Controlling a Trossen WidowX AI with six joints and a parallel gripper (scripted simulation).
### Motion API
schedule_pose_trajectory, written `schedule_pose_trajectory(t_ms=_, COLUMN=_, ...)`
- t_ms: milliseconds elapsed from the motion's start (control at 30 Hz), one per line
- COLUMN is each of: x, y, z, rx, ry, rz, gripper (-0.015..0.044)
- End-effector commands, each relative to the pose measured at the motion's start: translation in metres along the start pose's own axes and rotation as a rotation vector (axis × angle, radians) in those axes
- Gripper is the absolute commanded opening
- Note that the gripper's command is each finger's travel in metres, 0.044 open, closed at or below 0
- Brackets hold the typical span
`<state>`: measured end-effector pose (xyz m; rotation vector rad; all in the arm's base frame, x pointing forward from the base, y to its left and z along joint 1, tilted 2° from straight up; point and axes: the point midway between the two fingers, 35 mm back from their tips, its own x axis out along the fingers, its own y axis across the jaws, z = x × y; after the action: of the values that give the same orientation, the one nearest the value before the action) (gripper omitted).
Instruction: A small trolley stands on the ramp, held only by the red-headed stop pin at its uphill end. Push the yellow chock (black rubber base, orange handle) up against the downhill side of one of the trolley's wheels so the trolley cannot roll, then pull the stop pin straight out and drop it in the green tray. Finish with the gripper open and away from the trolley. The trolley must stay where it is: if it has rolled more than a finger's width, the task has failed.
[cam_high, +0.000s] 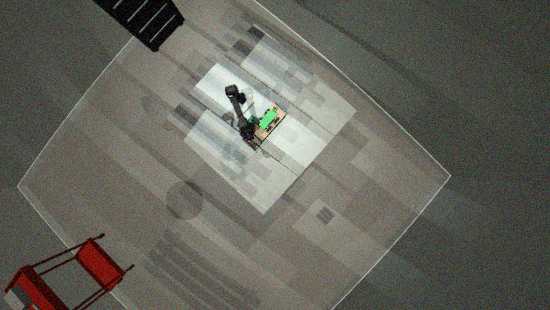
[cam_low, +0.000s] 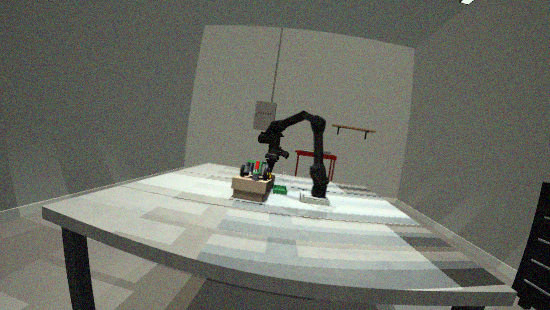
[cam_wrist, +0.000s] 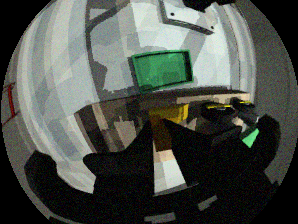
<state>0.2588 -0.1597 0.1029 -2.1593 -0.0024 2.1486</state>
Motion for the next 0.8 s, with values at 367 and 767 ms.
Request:
schedule_pose_trajectory(t_ms=367, x=-0.002, y=-0.015, z=-0.002, rx=0.003, ry=-0.002, rz=-0.010, gripper=0.0000)
schedule_pose_trajectory(t_ms=767, x=-0.003, y=-0.027, z=-0.004, rx=0.003, ry=-0.002, rz=-0.011, gripper=0.0000)
